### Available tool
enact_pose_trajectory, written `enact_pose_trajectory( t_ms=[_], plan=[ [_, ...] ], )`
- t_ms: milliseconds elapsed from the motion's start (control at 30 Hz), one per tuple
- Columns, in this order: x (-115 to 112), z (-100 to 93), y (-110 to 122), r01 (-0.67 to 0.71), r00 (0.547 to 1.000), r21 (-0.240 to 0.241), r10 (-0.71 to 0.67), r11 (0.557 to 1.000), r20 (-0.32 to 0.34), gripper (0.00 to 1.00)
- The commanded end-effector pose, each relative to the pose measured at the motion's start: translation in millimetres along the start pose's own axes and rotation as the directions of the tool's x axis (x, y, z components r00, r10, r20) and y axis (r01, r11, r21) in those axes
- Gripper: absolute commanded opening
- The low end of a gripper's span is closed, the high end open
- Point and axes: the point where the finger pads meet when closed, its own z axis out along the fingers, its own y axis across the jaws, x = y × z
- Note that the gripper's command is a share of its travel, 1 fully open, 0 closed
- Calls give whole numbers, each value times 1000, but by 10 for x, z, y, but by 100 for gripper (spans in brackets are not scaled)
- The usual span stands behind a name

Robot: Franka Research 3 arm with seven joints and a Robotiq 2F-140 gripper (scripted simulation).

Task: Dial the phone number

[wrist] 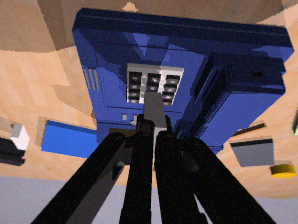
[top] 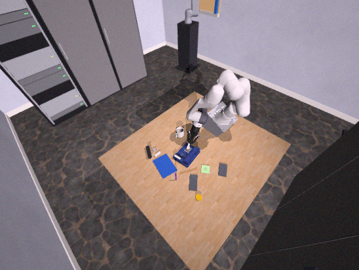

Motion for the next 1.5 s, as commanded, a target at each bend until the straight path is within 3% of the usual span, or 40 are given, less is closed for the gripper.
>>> enact_pose_trajectory(
  t_ms=[0, 1467],
  plan=[
    [5, 18, -4, 3, 1000, 1, -3, 1000, 1, 0],
    [35, 61, -4, 3, 1000, 1, -3, 1000, 1, 0]
  ],
)
